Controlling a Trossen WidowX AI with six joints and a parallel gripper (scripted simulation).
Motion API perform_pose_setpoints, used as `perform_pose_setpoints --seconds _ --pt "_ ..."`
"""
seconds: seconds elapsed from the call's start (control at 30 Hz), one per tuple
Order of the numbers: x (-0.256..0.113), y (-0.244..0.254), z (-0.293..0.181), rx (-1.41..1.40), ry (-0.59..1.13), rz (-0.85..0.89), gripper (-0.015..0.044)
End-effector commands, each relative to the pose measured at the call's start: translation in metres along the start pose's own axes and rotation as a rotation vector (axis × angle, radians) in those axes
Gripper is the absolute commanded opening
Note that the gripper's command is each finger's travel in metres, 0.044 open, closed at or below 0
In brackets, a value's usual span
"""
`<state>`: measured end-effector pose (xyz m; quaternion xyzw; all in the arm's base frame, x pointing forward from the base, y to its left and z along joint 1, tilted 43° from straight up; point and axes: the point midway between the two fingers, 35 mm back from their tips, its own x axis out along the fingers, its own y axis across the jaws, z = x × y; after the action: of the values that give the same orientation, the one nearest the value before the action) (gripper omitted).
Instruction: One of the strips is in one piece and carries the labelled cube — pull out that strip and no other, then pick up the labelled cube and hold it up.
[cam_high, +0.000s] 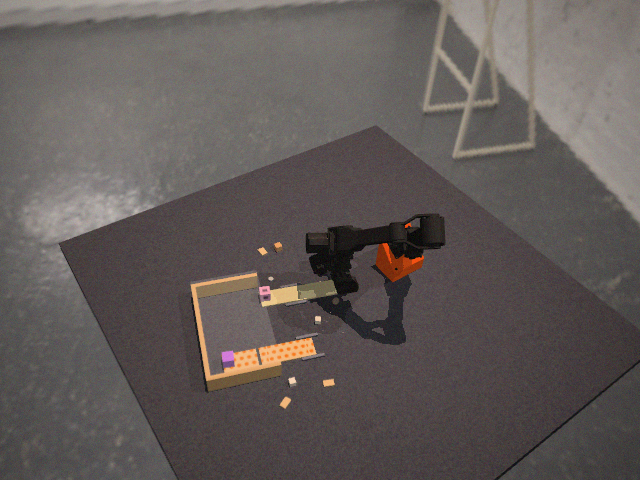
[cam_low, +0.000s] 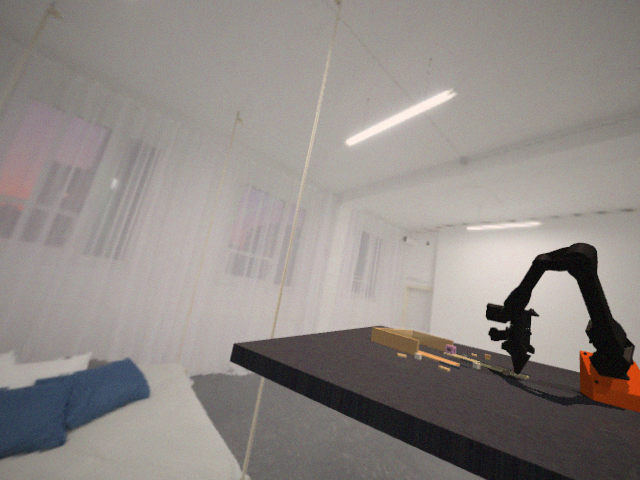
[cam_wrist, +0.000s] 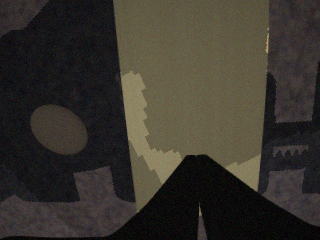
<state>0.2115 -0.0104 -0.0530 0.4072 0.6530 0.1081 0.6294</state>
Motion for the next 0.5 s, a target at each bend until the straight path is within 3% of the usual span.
perform_pose_setpoints --seconds 0.0,0.47 --pt "0.004 -0.001 -0.015 0.005 0.028 -0.003 0.0000" --pt "0.004 -0.001 -0.035 0.006 0.029 -0.004 0.0000"
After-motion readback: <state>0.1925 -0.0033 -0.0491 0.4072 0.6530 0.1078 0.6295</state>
